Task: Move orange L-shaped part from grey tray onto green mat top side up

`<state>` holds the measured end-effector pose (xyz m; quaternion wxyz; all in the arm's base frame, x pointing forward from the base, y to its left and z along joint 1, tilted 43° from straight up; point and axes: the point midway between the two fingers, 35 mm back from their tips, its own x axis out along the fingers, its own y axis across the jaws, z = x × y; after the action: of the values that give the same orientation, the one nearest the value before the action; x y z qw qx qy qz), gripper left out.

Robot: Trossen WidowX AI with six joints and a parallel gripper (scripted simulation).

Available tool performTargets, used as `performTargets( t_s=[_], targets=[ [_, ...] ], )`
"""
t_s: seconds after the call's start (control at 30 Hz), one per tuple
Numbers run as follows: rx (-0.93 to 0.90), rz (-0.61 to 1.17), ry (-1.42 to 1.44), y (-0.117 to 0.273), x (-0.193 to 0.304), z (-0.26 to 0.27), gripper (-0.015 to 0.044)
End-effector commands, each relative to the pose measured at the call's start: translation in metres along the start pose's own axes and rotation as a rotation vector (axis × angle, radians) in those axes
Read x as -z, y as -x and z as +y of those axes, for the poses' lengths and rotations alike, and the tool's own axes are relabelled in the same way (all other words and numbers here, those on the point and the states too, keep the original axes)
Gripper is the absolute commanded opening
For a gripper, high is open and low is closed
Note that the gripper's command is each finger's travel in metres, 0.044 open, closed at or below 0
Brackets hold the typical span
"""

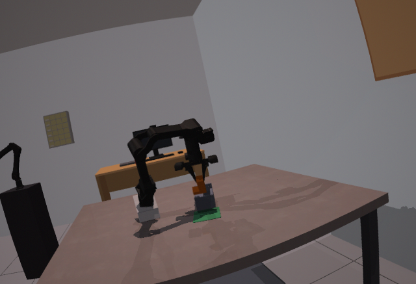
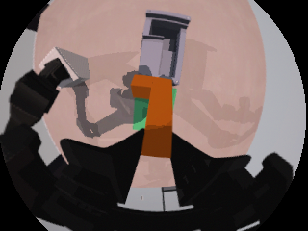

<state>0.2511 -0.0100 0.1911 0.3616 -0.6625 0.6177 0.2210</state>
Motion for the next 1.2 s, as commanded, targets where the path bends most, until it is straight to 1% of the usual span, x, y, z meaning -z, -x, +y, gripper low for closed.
performTargets(
  t_s=[0.0, 0.1, 0.37, 1.17],
  targets=[
    [0.001, 0.006, 0.001, 0.000, 0.017, 0.002, 0.0000],
    [0.001, 0.006, 0.001, 0.000, 0.030, 0.004, 0.0000],
    [0.001, 0.006, 0.001, -0.003, 0.030, 0.004, 0.0000],
    [0.002, 0.007, 0.001, -0.041, 0.031, 0.003, 0.0000]
  ],
)
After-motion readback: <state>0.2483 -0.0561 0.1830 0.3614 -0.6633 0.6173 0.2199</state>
